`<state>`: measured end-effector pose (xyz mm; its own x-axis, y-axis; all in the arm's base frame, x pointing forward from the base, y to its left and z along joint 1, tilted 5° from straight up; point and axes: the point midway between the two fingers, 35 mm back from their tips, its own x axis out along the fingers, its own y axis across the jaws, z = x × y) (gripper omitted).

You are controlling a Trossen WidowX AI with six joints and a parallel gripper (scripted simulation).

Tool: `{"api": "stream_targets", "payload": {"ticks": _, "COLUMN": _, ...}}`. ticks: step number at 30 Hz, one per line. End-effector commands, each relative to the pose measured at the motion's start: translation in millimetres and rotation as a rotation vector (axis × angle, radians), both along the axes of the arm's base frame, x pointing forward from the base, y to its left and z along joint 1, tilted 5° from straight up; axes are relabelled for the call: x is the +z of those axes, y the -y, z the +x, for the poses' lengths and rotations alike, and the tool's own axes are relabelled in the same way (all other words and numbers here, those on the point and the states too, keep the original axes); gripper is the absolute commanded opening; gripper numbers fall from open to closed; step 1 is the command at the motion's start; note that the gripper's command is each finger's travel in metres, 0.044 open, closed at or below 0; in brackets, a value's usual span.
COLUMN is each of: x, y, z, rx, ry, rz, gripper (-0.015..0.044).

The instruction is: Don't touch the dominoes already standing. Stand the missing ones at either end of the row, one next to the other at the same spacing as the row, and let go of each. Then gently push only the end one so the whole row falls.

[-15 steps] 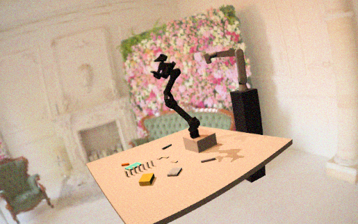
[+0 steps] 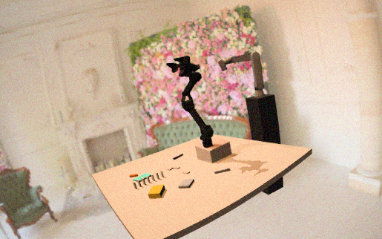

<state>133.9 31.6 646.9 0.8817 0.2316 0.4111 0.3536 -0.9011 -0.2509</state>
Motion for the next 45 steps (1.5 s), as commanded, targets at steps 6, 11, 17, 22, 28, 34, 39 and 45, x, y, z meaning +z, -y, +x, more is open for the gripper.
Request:
{"api": "stream_targets", "payload": {"ticks": 6, "x": 6.9, "y": -70.3, "z": -17.7, "rx": -0.368, "ry": 0.258, "rz": -0.543, "gripper": 0.044}}
{"api": "stream_targets", "payload": {"ticks": 11, "x": -1.4, "y": -114.2, "z": -8.3, "rx": -0.563, "ry": 0.367, "rz": -0.875, "gripper": 0.044}}
{"api": "stream_targets", "payload": {"ticks": 17, "x": -17.6, "y": -151.3, "z": 18.4, "rx": -0.759, "ry": 0.466, "rz": -1.236, "gripper": 0.044}}
{"api": "stream_targets", "payload": {"ticks": 22, "x": -41.6, "y": -183.5, "z": 48.1, "rx": -0.858, "ry": 0.532, "rz": -1.544, "gripper": 0.044}}
{"api": "stream_targets", "payload": {"ticks": 28, "x": -84.7, "y": -212.0, "z": 98.3, "rx": -0.924, "ry": 0.598, "rz": -1.953, "gripper": 0.044}}
{"api": "stream_targets", "payload": {"ticks": 34, "x": -143.8, "y": -219.4, "z": 160.3, "rx": -0.894, "ry": 0.654, "rz": -2.391, "gripper": 0.044}}
{"api": "stream_targets", "payload": {"ticks": 39, "x": -204.2, "y": -206.8, "z": 211.8, "rx": -0.759, "ry": 0.68, "rz": -2.739, "gripper": 0.044}}
{"api": "stream_targets", "payload": {"ticks": 45, "x": -283.8, "y": -169.4, "z": 263.0, "rx": -0.455, "ry": 0.708, "rz": -3.098, "gripper": 0.044}}
